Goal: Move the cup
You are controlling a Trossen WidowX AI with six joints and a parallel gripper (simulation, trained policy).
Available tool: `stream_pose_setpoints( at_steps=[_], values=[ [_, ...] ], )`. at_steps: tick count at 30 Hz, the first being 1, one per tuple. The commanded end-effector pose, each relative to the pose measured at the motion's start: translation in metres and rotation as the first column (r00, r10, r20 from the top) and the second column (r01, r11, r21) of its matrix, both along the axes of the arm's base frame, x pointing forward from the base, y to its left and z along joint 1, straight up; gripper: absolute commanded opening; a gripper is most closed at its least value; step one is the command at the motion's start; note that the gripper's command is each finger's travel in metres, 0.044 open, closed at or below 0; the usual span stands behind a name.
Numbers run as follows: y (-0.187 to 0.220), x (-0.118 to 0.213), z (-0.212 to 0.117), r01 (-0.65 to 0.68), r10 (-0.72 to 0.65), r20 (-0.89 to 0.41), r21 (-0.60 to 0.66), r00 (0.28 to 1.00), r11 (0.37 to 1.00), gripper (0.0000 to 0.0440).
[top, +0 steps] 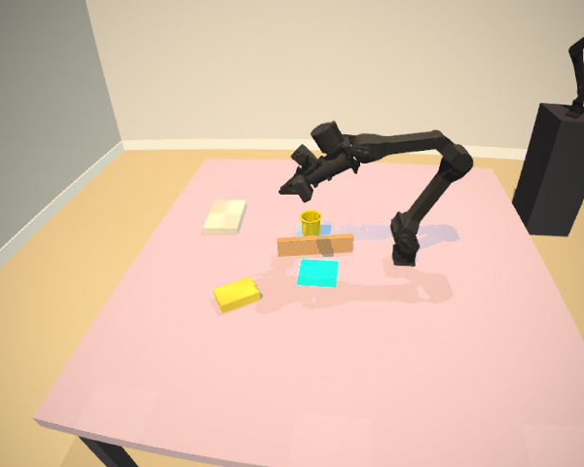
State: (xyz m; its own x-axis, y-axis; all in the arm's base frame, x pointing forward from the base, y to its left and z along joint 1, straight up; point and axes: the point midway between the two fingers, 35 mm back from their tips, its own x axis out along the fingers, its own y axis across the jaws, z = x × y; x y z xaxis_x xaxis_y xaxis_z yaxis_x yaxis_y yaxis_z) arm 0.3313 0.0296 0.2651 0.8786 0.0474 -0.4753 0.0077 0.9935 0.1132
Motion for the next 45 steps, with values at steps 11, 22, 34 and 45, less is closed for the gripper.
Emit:
stream_pose_setpoints(
  at_steps=[11,22,34,45],
  values=[
    [0.002,-0.001,-0.016,0.011,-0.013,-0.199,-0.009,0.980,1.000,0.0102],
    [-0.003,-0.007,-0.033,0.009,-0.024,-0.367,-0.044,0.930,0.999,0.0118],
    [-0.014,-0.015,-0.049,-0.017,-0.037,-0.534,-0.096,0.845,0.995,0.0124],
    [-0.031,-0.024,-0.066,-0.069,-0.044,-0.669,-0.141,0.742,0.988,0.0116]
  ],
)
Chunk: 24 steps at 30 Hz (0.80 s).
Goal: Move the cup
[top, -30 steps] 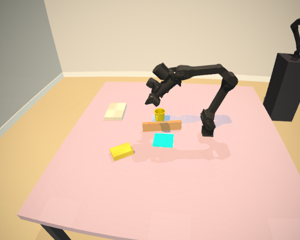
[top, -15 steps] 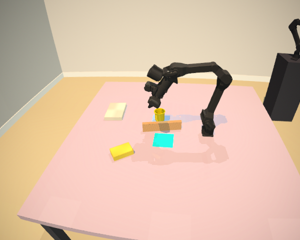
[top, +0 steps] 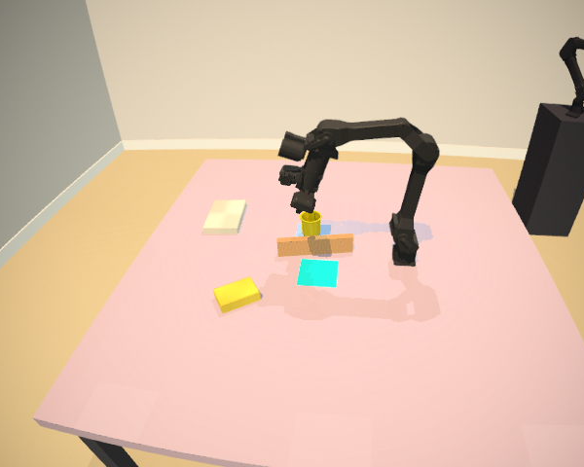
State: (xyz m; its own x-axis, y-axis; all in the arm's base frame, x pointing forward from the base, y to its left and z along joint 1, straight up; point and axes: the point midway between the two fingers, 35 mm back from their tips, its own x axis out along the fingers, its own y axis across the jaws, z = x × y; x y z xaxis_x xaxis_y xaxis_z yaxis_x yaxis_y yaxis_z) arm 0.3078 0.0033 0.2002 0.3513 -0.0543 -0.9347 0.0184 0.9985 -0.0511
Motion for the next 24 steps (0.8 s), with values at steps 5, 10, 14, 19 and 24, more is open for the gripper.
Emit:
stream_pose_setpoints(
  at_steps=[5,10,14,19,24],
  values=[
    [-0.014,-0.004,-0.010,-0.025,0.022,-0.096,-0.031,0.995,0.999,0.0118],
    [-0.025,-0.007,-0.020,-0.048,0.040,-0.164,-0.046,0.986,0.998,0.0118],
    [-0.033,-0.010,-0.029,-0.067,0.054,-0.214,-0.054,0.975,0.996,0.0119],
    [-0.043,-0.012,-0.041,-0.090,0.071,-0.268,-0.060,0.961,0.994,0.0124],
    [-0.053,-0.014,-0.055,-0.113,0.089,-0.308,-0.062,0.947,0.992,0.0134]
  ],
)
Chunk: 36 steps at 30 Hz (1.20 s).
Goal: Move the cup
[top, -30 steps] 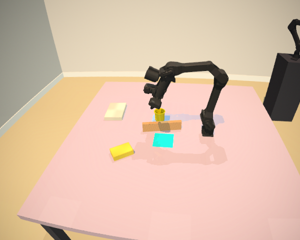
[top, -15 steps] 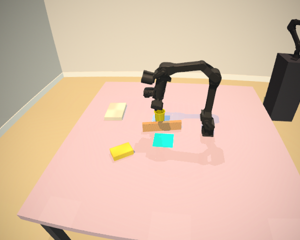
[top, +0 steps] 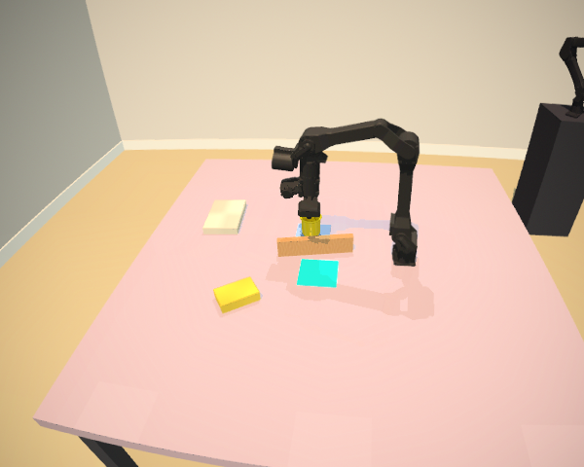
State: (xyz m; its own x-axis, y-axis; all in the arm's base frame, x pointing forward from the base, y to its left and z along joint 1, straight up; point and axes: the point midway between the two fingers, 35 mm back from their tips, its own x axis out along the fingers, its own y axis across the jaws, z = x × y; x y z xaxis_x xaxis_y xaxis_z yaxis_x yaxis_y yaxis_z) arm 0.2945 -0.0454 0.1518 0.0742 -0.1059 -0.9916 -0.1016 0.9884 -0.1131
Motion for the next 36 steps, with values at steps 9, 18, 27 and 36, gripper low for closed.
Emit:
stream_pose_setpoints(
  at_steps=[9,18,27,36],
  values=[
    [-0.020,-0.004,-0.035,-0.049,0.048,-0.070,-0.009,0.996,0.999,0.0147],
    [-0.029,-0.007,-0.068,-0.105,0.105,-0.112,0.001,0.988,0.994,0.0157],
    [-0.031,-0.011,-0.091,-0.200,0.201,-0.138,0.022,0.970,0.980,0.0064],
    [-0.030,-0.013,-0.078,-0.277,0.279,-0.137,0.034,0.950,0.960,0.0009]
  ],
)
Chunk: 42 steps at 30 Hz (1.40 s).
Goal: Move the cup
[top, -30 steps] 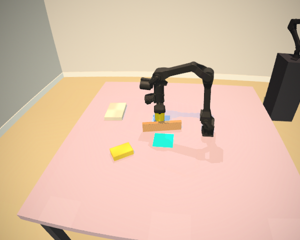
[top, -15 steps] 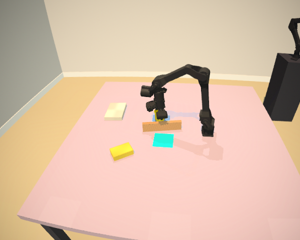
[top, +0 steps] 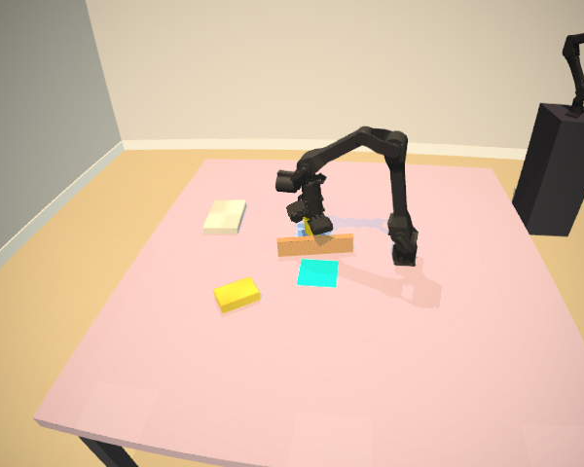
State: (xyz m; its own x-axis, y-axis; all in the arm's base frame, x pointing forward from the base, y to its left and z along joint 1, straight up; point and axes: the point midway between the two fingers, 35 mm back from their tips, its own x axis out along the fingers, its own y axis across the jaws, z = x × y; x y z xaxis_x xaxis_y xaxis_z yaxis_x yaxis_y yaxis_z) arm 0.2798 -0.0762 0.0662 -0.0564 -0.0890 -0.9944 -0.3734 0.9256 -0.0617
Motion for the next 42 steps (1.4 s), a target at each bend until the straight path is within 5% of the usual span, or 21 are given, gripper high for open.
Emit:
stream_pose_setpoints(
  at_steps=[1,42],
  values=[
    [0.001,0.002,0.009,-0.021,0.021,0.016,0.005,1.000,1.000,0.0009],
    [0.085,0.018,0.068,-0.222,0.219,0.143,0.010,0.965,0.975,0.0000]
  ],
)
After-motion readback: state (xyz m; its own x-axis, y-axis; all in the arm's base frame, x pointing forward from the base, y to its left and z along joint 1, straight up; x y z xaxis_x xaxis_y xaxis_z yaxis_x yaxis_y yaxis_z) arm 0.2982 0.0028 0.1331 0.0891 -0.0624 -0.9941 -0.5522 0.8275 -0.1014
